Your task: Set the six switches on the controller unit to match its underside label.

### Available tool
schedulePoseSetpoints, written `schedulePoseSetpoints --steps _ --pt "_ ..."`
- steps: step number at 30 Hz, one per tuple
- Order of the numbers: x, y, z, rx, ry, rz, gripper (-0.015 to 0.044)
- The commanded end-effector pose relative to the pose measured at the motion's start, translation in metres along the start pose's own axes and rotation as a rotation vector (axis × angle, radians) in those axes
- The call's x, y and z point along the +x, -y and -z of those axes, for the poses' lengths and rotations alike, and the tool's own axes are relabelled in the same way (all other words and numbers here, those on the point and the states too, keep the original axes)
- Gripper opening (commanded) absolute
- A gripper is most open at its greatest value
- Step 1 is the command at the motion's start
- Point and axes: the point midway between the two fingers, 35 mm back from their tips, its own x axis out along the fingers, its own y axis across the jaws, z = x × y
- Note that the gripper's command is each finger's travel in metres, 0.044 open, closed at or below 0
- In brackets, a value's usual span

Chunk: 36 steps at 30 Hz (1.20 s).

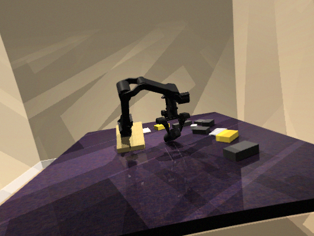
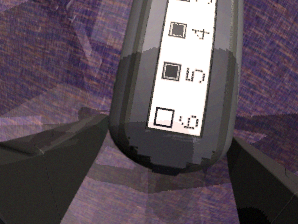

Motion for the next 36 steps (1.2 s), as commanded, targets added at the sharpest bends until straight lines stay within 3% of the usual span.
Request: schedulePoseSetpoints --steps 1,36 --pt "-0.003 0.002 -0.004 0.002 0.009 0.004 0.0336" --pt "-0.022 0.002 -0.026 0.002 0.011 0.004 0.0336"
